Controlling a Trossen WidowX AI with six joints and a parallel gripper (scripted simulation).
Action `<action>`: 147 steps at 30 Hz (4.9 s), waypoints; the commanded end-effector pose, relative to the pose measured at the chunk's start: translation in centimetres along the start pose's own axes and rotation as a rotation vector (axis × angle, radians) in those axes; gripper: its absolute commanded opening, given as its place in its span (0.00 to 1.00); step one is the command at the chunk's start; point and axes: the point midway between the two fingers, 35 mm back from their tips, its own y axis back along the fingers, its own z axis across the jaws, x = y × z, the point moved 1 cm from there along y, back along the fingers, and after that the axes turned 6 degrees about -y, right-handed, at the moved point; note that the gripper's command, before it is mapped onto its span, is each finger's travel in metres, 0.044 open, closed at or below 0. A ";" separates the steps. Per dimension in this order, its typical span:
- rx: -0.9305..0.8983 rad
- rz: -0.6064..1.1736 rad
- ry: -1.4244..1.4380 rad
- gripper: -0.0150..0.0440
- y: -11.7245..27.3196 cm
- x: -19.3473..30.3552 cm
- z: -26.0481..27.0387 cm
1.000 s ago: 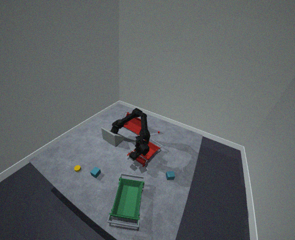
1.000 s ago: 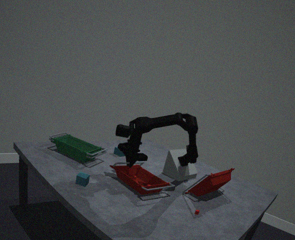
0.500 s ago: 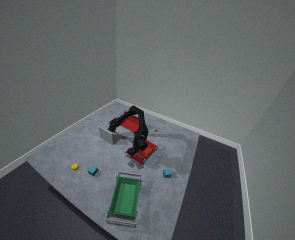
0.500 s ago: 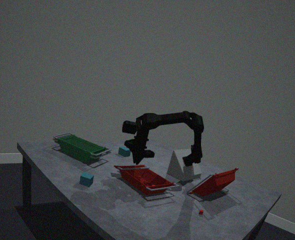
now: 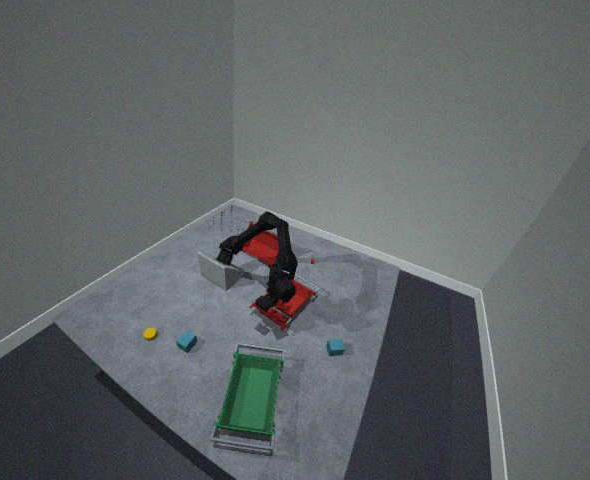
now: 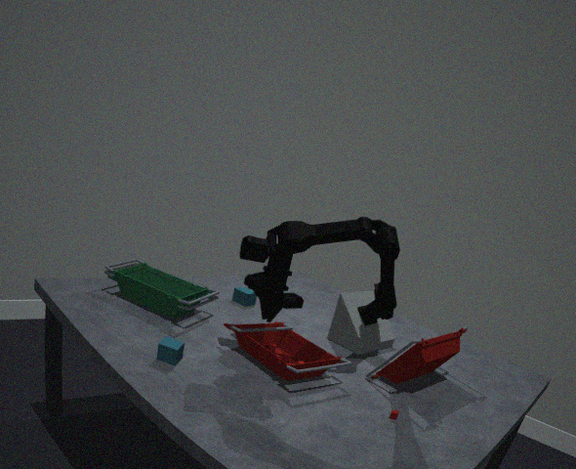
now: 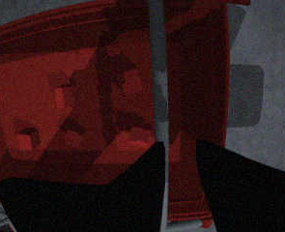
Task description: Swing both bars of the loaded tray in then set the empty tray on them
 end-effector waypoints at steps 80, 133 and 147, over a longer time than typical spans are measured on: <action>0.003 -0.012 3.147 0.40 0.2 2.6 24.9; 0.047 0.010 3.141 0.40 -0.4 2.0 17.9; 0.057 0.007 3.133 0.40 0.3 2.1 18.0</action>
